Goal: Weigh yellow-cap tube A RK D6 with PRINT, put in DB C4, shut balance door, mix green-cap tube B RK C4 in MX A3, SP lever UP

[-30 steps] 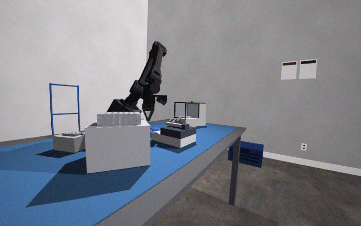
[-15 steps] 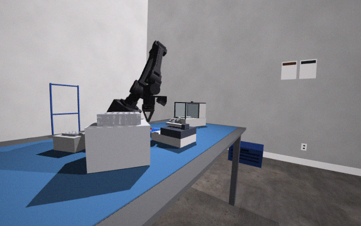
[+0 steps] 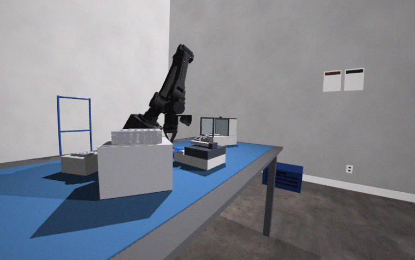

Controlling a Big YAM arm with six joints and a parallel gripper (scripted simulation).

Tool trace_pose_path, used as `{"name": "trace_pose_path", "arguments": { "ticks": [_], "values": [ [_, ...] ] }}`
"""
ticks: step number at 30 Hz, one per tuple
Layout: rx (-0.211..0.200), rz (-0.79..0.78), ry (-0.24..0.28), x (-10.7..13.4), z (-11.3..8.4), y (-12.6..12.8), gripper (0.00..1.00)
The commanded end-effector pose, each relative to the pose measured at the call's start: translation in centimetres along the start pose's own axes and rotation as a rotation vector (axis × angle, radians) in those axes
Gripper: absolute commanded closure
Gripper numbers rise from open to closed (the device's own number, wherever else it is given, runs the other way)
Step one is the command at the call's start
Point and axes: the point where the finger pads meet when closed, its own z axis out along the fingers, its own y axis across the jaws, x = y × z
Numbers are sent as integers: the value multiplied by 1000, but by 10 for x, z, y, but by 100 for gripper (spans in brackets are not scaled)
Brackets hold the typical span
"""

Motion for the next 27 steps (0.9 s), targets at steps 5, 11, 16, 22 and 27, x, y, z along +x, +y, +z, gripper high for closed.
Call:
{"name": "trace_pose_path", "arguments": {
  "ticks": [5,11,16,22,27],
  "values": [
    [6,7,-5,-3,14,-3,64],
    [39,9,-13,-5,8,-11,64],
    [21,3,-9,-5,10,-9,64],
    [21,3,-9,-5,10,-9,64],
    [21,3,-9,-5,10,-9,64]
  ]
}}
